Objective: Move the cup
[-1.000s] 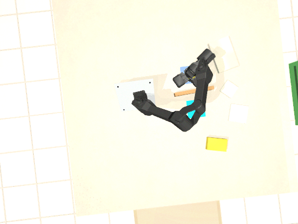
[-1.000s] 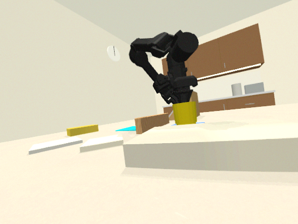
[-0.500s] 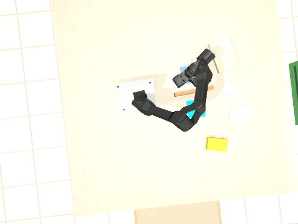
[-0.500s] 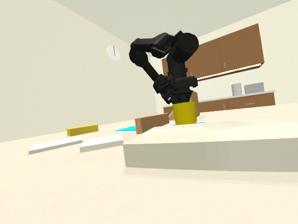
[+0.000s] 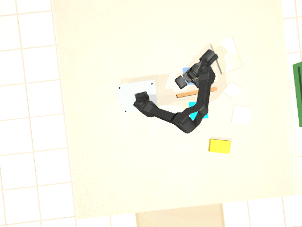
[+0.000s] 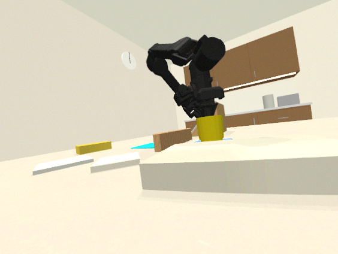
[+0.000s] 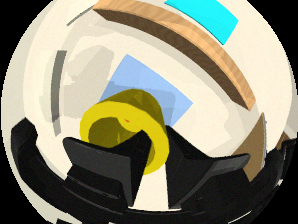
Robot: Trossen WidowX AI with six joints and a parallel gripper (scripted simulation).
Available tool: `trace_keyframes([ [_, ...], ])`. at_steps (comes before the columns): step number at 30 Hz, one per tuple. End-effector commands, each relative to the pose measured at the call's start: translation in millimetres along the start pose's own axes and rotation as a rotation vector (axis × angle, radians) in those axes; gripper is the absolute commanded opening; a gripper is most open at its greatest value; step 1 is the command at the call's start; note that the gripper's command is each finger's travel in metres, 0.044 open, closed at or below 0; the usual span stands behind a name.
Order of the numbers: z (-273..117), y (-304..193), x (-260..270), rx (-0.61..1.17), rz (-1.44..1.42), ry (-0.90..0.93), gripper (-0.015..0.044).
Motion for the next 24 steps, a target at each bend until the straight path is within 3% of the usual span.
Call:
trace_keyframes([
  [1, -1.7, 0.0, 0.3, 0.0, 0.0, 0.0, 0.0],
  [24, -69.9, -3.7, 0.0, -0.004, -0.01, -0.003, 0.0],
])
Point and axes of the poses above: the point midway between the two fingers, 35 mm back from their tips, its own z axis out along the fingers, its own x axis across the jaws, y = z × x, the point moved 3 cm from there along -z, back along the fingers, and after that the axes turned 3 degrees about -z, right-handed, at the moved point
